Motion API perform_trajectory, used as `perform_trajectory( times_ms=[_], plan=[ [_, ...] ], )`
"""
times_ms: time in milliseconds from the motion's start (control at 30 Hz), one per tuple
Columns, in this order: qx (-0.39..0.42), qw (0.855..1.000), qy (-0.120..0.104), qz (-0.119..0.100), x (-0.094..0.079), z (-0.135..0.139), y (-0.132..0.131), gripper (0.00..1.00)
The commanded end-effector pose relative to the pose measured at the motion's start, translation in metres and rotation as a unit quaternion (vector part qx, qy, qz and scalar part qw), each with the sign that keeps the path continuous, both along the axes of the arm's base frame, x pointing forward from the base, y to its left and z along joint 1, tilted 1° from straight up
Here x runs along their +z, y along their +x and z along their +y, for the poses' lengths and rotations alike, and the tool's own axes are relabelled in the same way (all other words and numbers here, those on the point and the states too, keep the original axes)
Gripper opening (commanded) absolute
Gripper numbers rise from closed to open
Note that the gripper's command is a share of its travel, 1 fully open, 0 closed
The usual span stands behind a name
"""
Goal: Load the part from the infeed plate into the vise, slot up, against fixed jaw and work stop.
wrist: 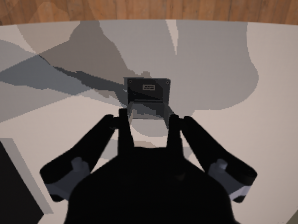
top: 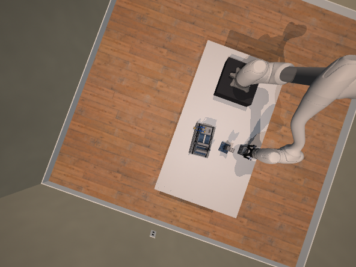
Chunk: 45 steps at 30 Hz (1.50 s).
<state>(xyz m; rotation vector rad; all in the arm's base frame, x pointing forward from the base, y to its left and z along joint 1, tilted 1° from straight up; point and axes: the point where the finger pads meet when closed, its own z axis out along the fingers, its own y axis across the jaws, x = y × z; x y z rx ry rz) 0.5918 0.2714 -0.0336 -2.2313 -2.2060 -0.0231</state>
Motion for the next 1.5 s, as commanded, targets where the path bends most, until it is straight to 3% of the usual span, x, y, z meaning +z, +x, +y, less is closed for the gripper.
perform_trajectory(
  times_ms=[0, 1100, 1467],
  plan=[
    [0.000, 1.000, 0.000, 0.000, 0.000, 0.000, 0.000, 0.00],
    [0.000, 1.000, 0.000, 0.000, 0.006, 0.000, 0.000, 0.00],
    [0.000, 1.000, 0.000, 0.000, 0.026, 0.000, 0.000, 0.00]
  ],
)
